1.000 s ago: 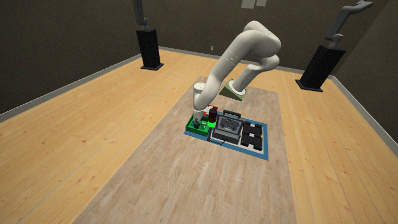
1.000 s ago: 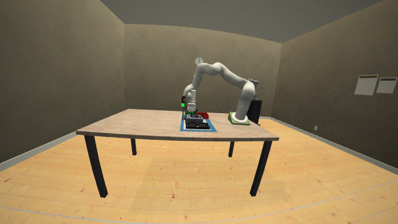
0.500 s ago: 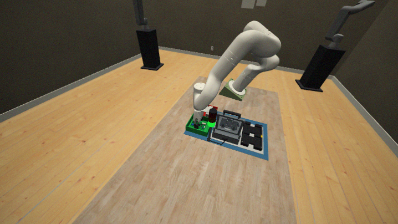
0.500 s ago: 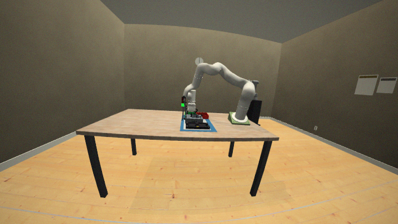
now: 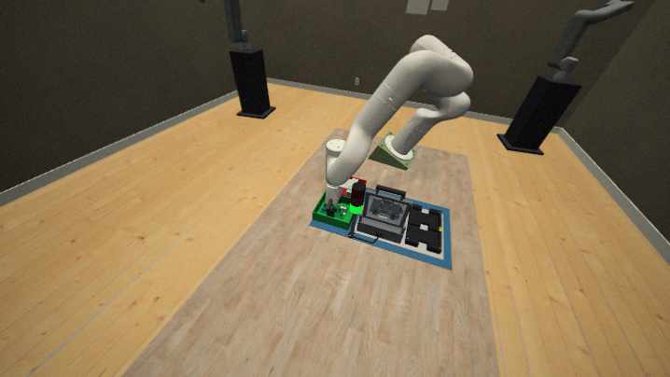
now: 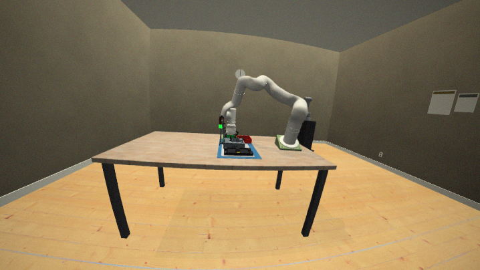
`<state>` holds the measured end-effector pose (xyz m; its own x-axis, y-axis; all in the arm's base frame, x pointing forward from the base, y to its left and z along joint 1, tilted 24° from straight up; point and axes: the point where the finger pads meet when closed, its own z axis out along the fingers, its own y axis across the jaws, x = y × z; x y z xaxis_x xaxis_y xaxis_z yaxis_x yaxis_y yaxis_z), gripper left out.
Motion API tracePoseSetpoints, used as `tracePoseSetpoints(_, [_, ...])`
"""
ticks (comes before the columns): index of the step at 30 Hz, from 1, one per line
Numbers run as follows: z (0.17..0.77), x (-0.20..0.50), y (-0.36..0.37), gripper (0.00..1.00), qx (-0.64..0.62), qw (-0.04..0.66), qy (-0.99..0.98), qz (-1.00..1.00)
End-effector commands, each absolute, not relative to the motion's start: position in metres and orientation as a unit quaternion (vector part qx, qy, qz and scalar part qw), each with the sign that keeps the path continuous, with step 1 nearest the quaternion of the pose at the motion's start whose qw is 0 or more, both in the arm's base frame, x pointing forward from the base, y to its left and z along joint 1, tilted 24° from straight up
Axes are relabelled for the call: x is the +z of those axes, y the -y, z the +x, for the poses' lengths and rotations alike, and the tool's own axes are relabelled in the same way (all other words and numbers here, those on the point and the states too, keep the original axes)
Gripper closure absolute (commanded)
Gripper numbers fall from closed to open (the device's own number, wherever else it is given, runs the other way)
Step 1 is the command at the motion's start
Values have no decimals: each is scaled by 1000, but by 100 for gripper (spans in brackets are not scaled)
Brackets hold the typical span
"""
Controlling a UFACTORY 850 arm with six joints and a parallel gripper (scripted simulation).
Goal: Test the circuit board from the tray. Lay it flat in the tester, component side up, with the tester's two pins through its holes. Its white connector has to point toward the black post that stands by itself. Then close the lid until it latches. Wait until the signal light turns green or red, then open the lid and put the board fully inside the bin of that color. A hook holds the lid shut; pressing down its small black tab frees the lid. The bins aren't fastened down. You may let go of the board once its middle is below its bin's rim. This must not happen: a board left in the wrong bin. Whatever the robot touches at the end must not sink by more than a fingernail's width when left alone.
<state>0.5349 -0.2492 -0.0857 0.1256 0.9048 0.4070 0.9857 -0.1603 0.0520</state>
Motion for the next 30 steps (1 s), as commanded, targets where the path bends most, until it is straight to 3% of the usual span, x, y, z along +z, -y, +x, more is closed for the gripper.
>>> tracePoseSetpoints(1, [536,-85,250,0,-175,115,638,-741])
tracePoseSetpoints(15, [535,-76,254,0,-175,115,638,-741])
tracePoseSetpoints(30, [526,-5,284,0,-175,115,638,-741])
